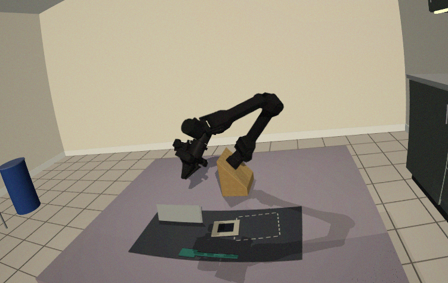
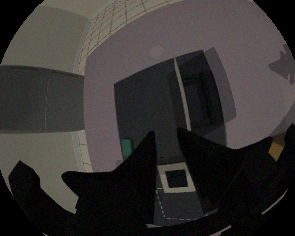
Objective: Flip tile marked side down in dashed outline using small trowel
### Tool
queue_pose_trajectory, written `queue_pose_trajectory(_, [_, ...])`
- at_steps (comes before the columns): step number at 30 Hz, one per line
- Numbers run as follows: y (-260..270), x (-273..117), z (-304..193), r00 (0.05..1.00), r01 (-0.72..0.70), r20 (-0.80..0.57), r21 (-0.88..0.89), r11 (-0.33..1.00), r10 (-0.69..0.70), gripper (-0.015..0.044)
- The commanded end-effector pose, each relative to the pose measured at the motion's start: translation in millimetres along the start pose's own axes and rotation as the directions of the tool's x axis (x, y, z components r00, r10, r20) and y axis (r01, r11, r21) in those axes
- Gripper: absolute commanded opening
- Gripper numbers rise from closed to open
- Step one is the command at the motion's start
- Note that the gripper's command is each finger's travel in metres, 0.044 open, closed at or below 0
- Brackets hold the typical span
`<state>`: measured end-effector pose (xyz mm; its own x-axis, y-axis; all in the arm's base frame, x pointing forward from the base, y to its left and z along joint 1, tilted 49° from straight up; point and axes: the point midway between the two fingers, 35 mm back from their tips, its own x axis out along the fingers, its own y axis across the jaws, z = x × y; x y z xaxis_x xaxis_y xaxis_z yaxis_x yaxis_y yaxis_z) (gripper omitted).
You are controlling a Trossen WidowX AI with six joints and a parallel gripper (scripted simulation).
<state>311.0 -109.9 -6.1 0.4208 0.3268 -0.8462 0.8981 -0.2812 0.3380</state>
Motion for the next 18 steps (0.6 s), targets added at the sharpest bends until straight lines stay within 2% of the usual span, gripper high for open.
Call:
queue_pose_trajectory(1, [-18,16,-5,0.992,0.103,-0.065,-0.043,0.994,-0.106,0.01])
queue_pose_trajectory(9, [-58,41,-15,0.928,0.286,-0.208,-0.136,0.949,-0.31,0.01])
queue_pose_trajectory(18, [-99,57,-30,0.793,0.416,-0.375,-0.241,0.877,-0.48,0.01])
